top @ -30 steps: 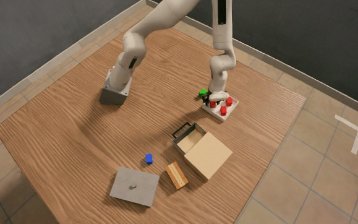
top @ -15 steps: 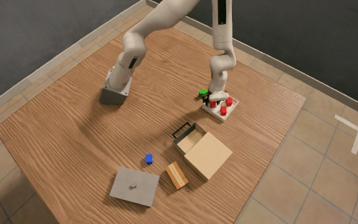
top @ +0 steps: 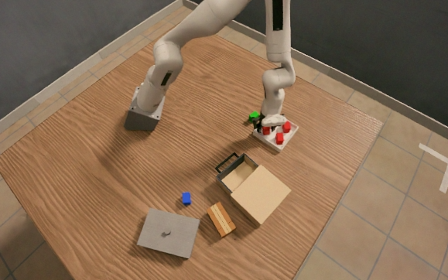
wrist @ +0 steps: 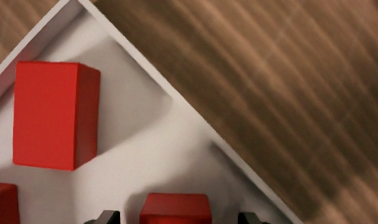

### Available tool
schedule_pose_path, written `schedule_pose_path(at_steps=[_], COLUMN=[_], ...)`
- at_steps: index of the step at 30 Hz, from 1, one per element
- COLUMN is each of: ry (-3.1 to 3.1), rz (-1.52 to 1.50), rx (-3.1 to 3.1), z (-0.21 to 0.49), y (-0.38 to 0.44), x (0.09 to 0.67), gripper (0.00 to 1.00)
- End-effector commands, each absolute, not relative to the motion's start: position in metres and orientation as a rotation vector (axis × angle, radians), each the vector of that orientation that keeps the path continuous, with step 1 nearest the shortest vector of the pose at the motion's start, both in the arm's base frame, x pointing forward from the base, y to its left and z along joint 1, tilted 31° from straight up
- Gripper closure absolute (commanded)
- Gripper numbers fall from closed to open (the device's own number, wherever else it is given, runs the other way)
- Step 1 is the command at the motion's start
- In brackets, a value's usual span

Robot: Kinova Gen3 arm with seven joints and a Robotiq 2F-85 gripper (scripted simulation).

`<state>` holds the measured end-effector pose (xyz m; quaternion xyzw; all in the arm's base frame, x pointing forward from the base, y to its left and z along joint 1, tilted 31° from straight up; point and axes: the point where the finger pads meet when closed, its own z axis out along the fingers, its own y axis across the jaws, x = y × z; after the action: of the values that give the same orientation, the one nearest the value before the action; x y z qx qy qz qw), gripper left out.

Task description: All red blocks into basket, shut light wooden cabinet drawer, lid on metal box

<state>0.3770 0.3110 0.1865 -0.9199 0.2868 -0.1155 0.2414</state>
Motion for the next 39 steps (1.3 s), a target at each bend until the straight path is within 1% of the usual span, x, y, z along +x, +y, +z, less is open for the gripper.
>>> schedule_pose_path(at_steps=[1, 18, 39], ry=[0.787, 0.788, 0.786], rz=[-0.32, -0.32, -0.322], rx=[-2.515, -2.516, -2.515], z=[0.188, 0.204, 0.249], y=[0.309, 0.302, 0.284], x=[0.377, 0.37, 0.353], gripper=[0.39, 0.39, 0.39])
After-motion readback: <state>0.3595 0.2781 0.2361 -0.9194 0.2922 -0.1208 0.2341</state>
